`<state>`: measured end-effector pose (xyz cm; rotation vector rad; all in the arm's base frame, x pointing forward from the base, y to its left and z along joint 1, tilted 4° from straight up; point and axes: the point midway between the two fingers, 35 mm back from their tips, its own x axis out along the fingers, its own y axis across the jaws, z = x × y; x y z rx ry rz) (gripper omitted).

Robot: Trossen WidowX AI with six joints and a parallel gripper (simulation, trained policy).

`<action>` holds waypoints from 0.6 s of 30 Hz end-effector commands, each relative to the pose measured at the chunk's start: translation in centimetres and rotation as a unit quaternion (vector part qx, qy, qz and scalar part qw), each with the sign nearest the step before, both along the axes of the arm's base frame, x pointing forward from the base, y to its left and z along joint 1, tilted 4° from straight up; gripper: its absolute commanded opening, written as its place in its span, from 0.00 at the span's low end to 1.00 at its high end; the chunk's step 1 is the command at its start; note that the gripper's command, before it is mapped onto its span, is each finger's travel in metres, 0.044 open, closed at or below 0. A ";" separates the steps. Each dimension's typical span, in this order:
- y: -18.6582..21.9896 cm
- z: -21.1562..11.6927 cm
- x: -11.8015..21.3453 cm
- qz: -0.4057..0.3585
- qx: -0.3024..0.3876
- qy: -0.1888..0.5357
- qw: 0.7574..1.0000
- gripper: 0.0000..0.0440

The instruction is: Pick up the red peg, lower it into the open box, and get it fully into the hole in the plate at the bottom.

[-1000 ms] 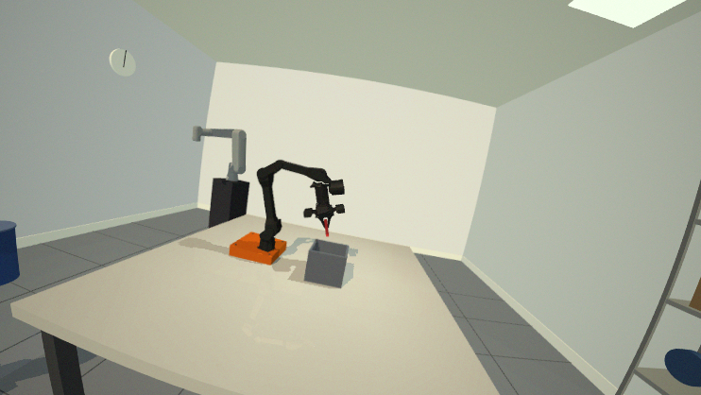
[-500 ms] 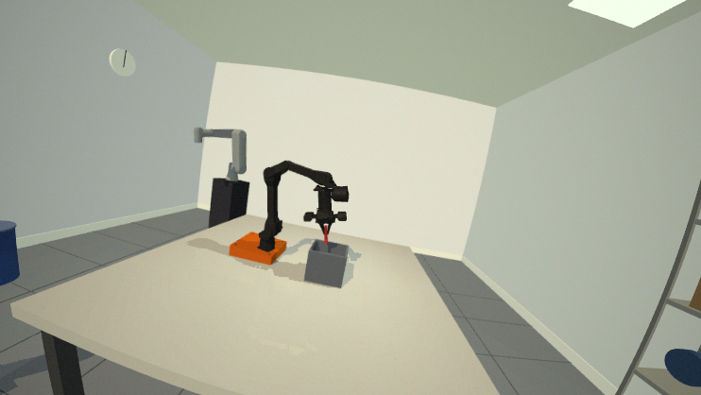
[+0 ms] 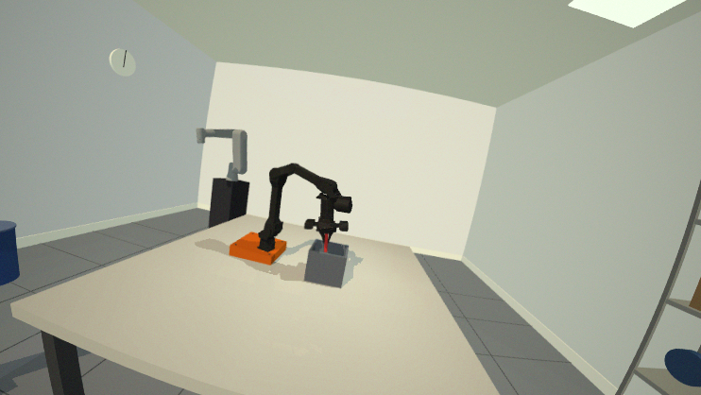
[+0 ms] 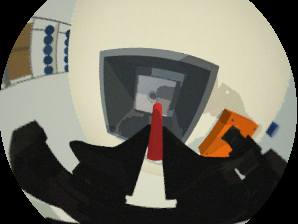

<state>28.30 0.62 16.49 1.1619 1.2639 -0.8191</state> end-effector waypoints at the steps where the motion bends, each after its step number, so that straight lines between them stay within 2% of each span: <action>1: -0.1 -1.0 0.2 0.004 0.006 0.009 1.000 0.00; 18: 0.0 -5.2 2.2 0.023 0.031 0.023 0.999 0.00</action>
